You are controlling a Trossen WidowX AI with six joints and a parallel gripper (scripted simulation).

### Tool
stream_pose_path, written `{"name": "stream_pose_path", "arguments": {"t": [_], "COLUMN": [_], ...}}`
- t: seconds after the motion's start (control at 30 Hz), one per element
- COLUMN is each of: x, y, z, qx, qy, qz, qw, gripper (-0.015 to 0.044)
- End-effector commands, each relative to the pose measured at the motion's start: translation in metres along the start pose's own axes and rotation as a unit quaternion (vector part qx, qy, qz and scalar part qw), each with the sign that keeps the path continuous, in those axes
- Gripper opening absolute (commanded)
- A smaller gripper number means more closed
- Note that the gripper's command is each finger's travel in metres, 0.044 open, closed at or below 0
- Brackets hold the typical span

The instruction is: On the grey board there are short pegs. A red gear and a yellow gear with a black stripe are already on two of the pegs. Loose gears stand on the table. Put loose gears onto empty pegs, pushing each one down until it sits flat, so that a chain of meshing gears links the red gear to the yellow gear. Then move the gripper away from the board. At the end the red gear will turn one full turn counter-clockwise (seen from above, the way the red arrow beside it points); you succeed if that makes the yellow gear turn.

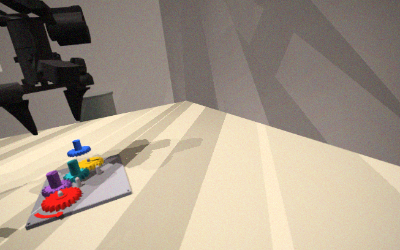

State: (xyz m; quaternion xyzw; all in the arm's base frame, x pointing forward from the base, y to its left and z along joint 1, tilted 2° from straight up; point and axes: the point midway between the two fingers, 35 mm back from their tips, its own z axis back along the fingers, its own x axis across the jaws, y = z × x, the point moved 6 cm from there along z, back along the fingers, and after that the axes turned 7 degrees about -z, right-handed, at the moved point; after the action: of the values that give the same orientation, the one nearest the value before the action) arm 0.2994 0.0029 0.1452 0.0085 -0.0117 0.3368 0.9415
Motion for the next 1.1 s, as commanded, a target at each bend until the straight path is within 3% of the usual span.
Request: {"name": "stream_pose_path", "arguments": {"t": [0.0, 0.87, 1.07], "x": [0.0, 0.0, 0.038], "y": [0.0, 0.0, 0.053], "z": [0.0, 0.0, 0.01], "qx": [0.0, 0.0, 0.002], "qy": [0.001, 0.001, -0.001], "qz": [0.002, 0.002, 0.002], "qw": [1.0, 1.0, 1.0], "gripper": [0.044, 0.044, 0.044]}}
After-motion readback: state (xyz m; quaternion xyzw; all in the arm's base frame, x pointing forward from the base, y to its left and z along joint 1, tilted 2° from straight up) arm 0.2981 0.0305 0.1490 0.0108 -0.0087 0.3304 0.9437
